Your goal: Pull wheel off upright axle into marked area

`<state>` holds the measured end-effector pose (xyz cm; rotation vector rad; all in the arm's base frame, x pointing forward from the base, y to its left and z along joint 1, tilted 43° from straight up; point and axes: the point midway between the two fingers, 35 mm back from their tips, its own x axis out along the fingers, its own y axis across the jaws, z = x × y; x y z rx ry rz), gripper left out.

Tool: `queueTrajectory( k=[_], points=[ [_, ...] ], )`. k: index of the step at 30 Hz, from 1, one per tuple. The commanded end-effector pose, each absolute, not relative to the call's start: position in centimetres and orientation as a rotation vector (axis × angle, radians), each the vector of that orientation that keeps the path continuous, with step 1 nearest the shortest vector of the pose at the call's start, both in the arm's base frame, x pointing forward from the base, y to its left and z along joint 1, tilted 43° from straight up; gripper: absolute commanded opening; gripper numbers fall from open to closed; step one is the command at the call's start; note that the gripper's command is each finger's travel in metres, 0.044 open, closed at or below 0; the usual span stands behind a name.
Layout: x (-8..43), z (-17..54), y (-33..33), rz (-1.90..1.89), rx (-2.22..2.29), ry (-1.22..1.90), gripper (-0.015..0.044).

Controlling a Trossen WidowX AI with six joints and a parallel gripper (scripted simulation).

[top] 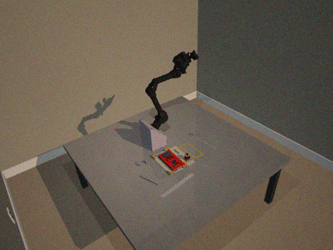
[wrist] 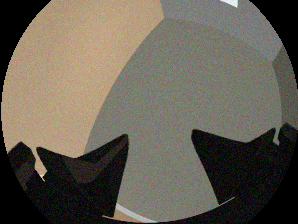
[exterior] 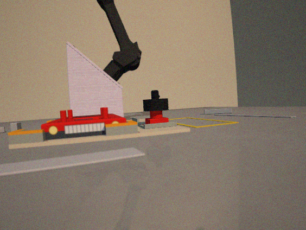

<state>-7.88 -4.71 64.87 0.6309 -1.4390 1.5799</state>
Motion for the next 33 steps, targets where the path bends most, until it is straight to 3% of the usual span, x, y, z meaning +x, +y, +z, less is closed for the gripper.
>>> queueTrajectory(
  k=[1, 18, 33],
  points=[
    [-7.3, 65.0, -0.9, 1.597, 0.581, -1.318, 0.03],
    [-2.3, 61.8, 14.6, 1.666, 0.379, -0.757, 0.03],
    [5.6, 57.4, 21.9, 1.481, 0.241, -0.461, 0.03]
  ],
)
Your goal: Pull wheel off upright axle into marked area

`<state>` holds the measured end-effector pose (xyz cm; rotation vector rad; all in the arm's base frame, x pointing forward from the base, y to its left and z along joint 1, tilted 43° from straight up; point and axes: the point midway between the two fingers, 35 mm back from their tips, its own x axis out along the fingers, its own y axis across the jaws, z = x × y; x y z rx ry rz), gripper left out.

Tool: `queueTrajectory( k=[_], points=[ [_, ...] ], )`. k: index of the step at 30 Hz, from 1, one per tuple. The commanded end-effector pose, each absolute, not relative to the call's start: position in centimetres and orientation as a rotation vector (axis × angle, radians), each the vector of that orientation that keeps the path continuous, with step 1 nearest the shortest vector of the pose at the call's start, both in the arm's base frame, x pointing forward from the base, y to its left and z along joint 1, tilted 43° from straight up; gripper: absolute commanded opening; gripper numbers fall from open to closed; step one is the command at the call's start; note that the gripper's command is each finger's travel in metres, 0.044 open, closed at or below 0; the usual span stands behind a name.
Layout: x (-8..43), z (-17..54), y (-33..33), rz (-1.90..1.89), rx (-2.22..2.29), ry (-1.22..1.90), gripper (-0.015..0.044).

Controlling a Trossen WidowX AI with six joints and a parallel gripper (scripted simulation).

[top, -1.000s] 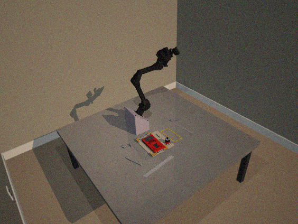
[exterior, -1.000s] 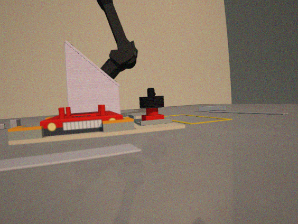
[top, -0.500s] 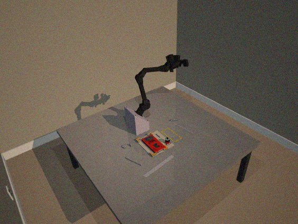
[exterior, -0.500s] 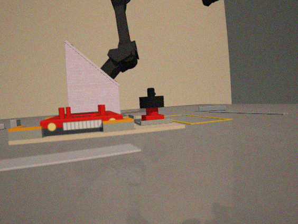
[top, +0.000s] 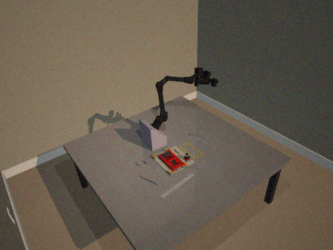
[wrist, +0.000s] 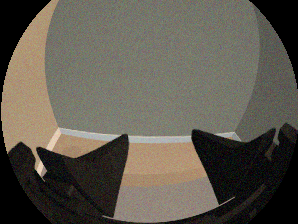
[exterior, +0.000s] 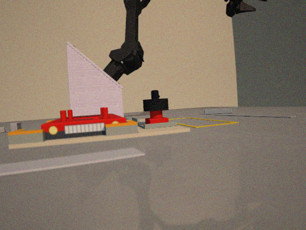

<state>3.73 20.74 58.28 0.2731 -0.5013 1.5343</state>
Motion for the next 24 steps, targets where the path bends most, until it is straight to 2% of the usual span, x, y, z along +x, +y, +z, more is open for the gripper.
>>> queueTrajectory(
  k=[1, 15, 24],
  points=[
    [6.3, 57.1, 22.3, 1.467, 0.232, -0.443, 0.03],
    [15.7, 49.2, 27.5, 1.34, 0.274, 0.052, 0.03],
    [22.6, 42.8, 27.9, 1.176, 0.365, 0.367, 0.03]
  ],
)
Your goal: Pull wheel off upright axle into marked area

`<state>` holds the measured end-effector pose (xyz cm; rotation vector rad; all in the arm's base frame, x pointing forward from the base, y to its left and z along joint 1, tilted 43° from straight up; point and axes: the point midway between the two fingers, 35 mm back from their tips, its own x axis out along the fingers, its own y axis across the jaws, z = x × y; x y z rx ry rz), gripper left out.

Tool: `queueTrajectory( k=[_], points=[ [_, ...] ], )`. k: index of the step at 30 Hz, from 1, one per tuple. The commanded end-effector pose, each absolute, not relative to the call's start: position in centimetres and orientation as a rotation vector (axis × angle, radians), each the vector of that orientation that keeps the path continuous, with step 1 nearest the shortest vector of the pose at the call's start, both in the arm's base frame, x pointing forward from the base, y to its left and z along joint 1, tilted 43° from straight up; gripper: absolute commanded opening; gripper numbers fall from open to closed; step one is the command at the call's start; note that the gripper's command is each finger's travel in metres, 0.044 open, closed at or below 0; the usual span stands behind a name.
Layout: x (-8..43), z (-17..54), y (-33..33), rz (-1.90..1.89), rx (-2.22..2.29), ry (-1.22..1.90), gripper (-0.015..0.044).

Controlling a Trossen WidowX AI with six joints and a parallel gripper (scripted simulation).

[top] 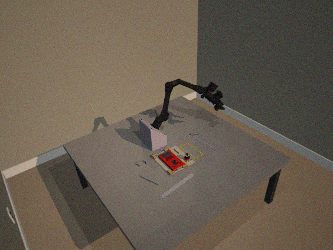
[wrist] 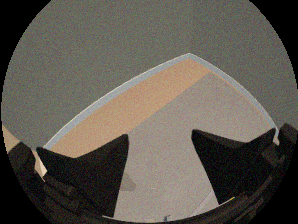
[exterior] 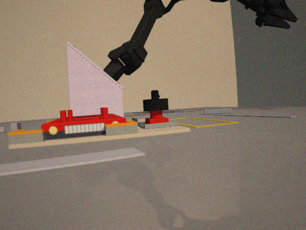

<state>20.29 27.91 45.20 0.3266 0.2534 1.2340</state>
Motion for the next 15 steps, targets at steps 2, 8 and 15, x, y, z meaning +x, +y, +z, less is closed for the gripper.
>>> queueTrajectory(
  k=[2, 8, 15],
  points=[
    [24.0, 41.4, 27.5, 1.133, 0.382, 0.424, 0.03],
    [26.5, 38.9, 26.6, 1.053, 0.407, 0.515, 0.03],
    [29.5, 35.1, 25.2, 0.936, 0.476, 0.666, 0.03]
  ],
)
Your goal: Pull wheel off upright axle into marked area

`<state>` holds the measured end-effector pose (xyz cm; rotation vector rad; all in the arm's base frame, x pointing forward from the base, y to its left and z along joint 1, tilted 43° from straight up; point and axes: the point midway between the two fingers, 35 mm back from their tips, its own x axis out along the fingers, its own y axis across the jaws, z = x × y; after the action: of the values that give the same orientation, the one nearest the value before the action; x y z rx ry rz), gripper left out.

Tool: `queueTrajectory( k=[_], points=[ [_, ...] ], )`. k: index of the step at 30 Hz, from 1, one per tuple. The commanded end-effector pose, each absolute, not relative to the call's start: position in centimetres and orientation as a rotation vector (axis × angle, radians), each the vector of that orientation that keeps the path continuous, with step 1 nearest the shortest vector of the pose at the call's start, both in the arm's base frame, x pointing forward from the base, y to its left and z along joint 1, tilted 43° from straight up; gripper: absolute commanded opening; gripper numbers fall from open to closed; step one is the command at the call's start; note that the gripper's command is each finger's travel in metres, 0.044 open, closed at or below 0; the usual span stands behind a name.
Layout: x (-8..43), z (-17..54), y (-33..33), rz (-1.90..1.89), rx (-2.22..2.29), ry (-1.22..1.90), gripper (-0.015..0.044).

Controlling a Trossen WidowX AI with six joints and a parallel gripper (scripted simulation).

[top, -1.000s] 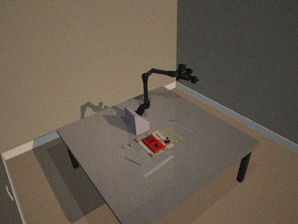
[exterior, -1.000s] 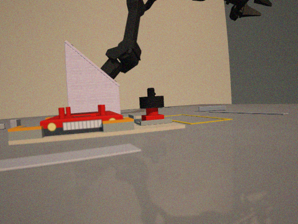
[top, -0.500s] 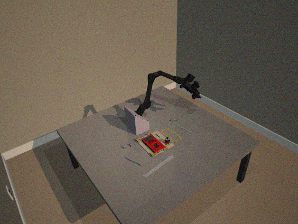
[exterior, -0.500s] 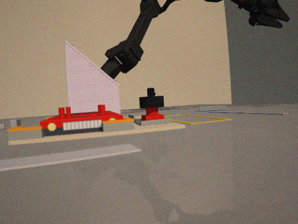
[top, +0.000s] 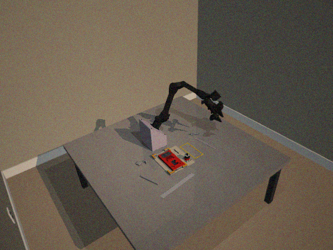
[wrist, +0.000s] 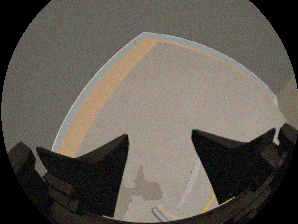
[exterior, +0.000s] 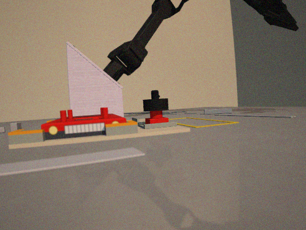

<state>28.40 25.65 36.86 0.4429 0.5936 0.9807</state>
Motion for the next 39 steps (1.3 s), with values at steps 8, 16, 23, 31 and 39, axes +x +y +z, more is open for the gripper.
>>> queueTrajectory(
  k=[8, 16, 23, 31, 39],
  points=[
    [33.1, 29.2, 22.8, 0.735, 0.63, 0.916, 0.03],
    [35.9, 22.2, 18.9, 0.444, 0.855, 1.198, 0.03],
    [36.9, 16.2, 14.7, 0.127, 1.09, 1.428, 0.03],
    [36.3, 10.0, 9.6, -0.303, 1.391, 1.656, 0.03],
    [35.0, 6.5, 6.3, -0.632, 1.603, 1.781, 0.03]
  ],
)
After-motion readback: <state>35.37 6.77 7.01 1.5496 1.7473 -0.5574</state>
